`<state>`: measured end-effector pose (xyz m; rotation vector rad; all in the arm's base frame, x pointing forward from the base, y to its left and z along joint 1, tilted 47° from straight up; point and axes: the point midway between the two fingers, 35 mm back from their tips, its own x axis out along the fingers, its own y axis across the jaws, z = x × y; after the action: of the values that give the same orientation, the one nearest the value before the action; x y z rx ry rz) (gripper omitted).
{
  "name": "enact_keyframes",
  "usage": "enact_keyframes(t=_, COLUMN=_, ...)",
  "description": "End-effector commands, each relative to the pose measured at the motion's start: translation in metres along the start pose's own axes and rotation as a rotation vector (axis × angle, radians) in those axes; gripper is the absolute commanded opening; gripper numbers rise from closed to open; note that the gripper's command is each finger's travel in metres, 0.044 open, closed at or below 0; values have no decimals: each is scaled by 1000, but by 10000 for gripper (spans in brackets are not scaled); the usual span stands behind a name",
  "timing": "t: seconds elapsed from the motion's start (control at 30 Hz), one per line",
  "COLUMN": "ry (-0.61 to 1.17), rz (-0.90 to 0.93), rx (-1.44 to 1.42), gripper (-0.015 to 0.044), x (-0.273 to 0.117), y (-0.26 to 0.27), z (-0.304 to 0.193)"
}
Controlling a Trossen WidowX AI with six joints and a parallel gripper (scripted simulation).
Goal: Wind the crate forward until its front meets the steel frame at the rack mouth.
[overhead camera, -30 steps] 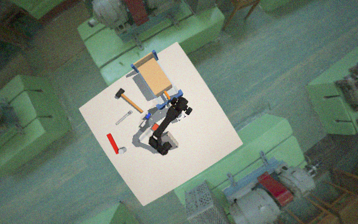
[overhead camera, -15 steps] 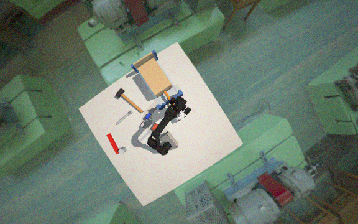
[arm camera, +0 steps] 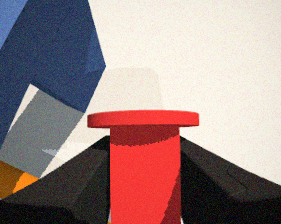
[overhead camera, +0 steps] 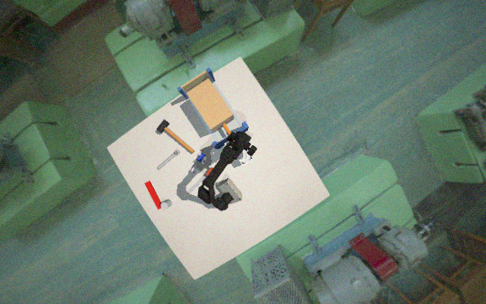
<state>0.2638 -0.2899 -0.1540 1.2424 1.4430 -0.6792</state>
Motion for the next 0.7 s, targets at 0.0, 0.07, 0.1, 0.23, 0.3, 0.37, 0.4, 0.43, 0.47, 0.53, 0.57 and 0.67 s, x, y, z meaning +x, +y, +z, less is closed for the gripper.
enact_keyframes(t=0.0, ry=43, rz=28, rx=-9, gripper=0, x=-2, y=17, z=-18)
enact_keyframes(t=0.07, ry=43, rz=28, rx=-9, gripper=0, x=-3, y=18, z=-19)
enact_keyframes(t=0.1, ry=43, rz=28, rx=-9, gripper=0, x=-3, y=19, z=-20)
enact_keyframes(t=0.23, ry=43, rz=28, rx=-9, gripper=0, x=-5, y=21, z=-23)
enact_keyframes(t=0.3, ry=44, rz=28, rx=-9, gripper=0, x=-6, y=23, z=-25)
enact_keyframes(t=0.37, ry=44, rz=28, rx=-9, gripper=0, x=-7, y=24, z=-26)
enact_keyframes(t=0.4, ry=44, rz=28, rx=-9, gripper=0, x=-7, y=25, z=-27)
enact_keyframes(t=0.43, ry=44, rz=28, rx=-9, gripper=0, x=-7, y=25, z=-28)
enact_keyframes(t=0.47, ry=44, rz=28, rx=-9, gripper=0, x=-8, y=26, z=-29)
enact_keyframes(t=0.53, ry=44, rz=28, rx=-9, gripper=0, x=-9, y=27, z=-30)
enact_keyframes(t=0.57, ry=44, rz=28, rx=-9, gripper=0, x=-9, y=27, z=-31)
enact_keyframes(t=0.67, ry=44, rz=28, rx=-9, gripper=0, x=-11, y=29, z=-34)
